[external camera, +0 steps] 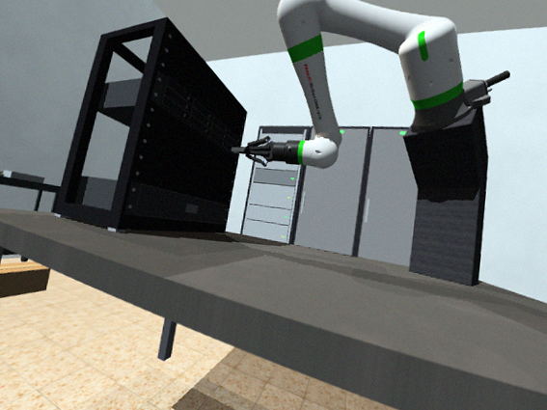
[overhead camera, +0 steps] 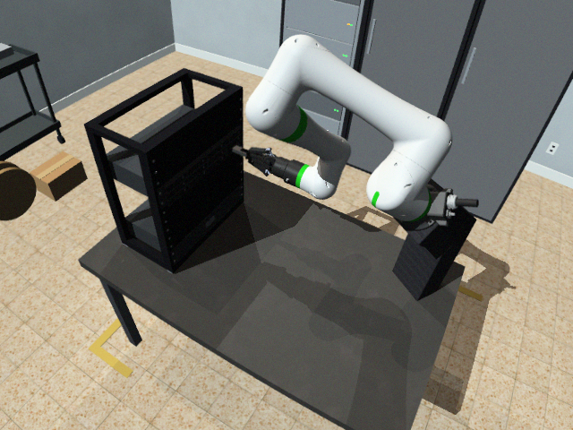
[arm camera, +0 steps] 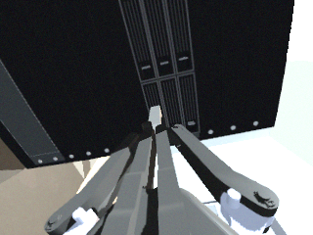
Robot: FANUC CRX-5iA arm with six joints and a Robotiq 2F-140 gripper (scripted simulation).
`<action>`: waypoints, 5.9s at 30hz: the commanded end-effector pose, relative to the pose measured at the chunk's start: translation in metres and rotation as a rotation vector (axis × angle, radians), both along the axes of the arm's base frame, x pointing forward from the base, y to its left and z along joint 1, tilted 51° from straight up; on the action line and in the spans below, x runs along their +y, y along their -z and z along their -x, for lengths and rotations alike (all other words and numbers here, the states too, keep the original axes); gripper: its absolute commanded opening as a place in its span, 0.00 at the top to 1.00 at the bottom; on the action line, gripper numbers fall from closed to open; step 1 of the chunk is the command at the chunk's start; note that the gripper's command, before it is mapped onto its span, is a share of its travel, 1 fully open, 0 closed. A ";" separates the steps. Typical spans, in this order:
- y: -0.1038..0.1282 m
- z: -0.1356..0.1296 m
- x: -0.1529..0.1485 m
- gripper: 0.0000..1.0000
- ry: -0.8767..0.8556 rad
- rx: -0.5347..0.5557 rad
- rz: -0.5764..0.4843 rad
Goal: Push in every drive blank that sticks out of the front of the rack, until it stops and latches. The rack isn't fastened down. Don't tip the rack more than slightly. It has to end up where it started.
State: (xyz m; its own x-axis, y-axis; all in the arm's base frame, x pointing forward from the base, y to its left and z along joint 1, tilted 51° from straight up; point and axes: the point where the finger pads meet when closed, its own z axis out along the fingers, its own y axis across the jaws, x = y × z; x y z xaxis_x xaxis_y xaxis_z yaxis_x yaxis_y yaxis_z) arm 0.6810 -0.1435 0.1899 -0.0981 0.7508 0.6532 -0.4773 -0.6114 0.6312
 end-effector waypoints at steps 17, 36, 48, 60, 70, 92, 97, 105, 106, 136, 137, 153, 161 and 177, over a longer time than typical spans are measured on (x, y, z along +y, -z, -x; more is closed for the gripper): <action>-0.001 0.000 -0.001 0.90 0.001 -0.001 0.001; -0.001 0.000 -0.001 0.90 0.001 -0.001 0.001; 0.008 0.019 0.005 0.90 0.001 -0.001 0.001; 0.032 0.068 0.019 0.90 0.001 -0.001 0.001; 0.034 0.072 0.020 0.90 0.001 -0.001 0.001; 0.014 0.082 0.002 0.90 0.001 -0.001 0.001; 0.008 0.069 -0.002 0.90 0.001 -0.001 0.001; 0.000 0.051 -0.007 0.90 0.001 -0.001 0.001; 0.000 0.051 -0.007 0.90 0.001 -0.001 0.001; 0.000 0.051 -0.007 0.90 0.001 -0.001 0.001; 0.000 0.051 -0.007 0.90 0.001 -0.001 0.001; -0.005 0.043 -0.010 0.90 0.001 -0.001 0.001; -0.006 0.039 -0.011 0.90 0.001 -0.001 0.001; -0.009 0.034 -0.012 0.90 0.001 -0.001 0.001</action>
State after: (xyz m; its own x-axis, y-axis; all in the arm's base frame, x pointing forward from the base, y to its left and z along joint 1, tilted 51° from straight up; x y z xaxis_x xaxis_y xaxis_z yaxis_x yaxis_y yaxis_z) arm 0.6473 -0.1551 0.1982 -0.0980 0.7508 0.6532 -0.4775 -0.6113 0.6311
